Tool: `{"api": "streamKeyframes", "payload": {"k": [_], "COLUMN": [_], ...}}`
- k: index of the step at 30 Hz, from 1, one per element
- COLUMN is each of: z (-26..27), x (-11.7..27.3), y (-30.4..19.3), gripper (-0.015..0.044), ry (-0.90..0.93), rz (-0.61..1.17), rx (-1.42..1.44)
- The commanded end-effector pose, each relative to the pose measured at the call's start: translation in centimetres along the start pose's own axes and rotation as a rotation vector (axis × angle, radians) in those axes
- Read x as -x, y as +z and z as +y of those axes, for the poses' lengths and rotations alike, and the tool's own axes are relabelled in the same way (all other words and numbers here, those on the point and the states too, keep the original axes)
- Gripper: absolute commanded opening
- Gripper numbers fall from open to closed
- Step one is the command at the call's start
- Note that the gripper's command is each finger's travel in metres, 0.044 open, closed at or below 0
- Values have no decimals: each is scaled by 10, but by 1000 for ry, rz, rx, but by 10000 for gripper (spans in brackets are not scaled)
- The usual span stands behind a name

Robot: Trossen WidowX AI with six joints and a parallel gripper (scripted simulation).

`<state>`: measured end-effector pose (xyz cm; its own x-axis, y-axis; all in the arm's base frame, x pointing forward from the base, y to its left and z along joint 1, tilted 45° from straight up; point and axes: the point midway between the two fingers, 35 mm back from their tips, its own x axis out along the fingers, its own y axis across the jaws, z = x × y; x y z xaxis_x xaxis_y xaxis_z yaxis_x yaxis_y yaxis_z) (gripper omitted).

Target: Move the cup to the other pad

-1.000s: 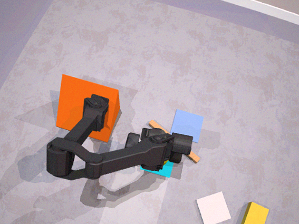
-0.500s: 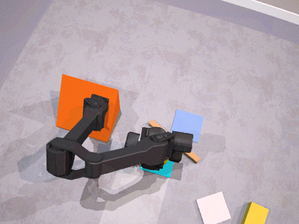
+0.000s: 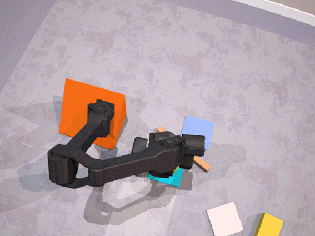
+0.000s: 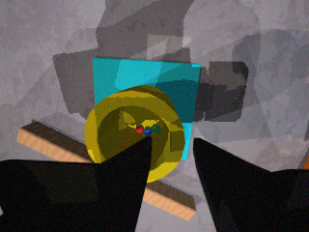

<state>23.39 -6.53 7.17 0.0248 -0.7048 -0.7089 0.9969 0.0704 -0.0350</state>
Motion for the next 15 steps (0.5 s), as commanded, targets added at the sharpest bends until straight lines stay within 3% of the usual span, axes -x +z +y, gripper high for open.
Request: {"api": "streamKeyframes", "payload": {"k": [1, 15], "z": [2, -1], "x": [7, 24], "y": [0, 0], "gripper": [147, 147], "ry": [4, 2], "rz": [4, 0], "rx": [-8, -5]}}
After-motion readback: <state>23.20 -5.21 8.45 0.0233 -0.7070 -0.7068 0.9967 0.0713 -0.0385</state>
